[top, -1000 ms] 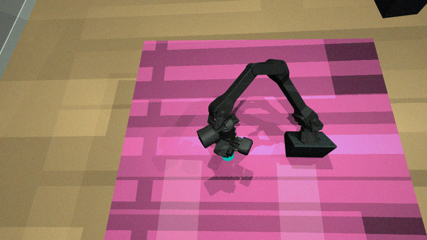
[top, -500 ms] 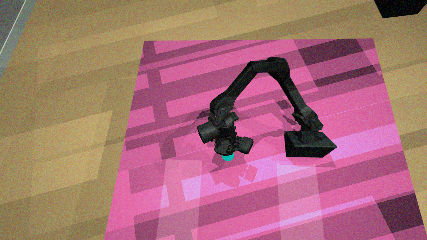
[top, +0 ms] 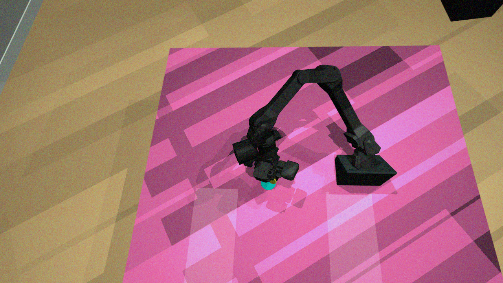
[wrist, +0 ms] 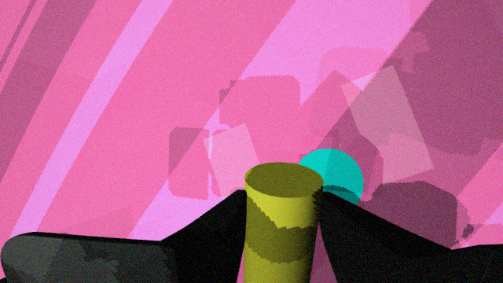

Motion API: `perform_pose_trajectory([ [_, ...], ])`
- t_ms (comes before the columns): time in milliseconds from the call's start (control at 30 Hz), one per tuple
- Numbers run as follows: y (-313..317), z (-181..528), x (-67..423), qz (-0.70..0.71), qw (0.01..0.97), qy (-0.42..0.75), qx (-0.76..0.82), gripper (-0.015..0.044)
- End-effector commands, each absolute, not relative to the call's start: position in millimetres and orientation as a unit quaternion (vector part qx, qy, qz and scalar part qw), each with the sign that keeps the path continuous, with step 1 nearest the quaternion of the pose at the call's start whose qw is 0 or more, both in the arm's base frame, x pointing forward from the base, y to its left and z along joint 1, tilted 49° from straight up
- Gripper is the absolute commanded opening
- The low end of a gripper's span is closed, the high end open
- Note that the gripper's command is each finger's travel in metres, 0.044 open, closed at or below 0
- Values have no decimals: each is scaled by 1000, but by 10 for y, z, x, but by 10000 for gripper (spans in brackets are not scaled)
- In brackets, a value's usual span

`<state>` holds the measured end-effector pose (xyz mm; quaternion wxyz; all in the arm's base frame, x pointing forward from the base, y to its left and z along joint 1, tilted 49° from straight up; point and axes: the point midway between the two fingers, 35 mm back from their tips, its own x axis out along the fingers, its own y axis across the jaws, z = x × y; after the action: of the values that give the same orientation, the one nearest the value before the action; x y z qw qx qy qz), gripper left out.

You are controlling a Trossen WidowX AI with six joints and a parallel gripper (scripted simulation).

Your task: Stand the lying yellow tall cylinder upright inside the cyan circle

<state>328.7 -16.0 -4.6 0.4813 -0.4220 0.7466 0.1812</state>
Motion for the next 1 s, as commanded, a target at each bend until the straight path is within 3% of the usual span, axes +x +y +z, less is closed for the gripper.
perform_pose_trajectory([
  [0, -164, -64, 3262, 193, 487, 744, -415, 105],
  [967, -191, -135, 3224, 257, 547, 708, -365, 105],
])
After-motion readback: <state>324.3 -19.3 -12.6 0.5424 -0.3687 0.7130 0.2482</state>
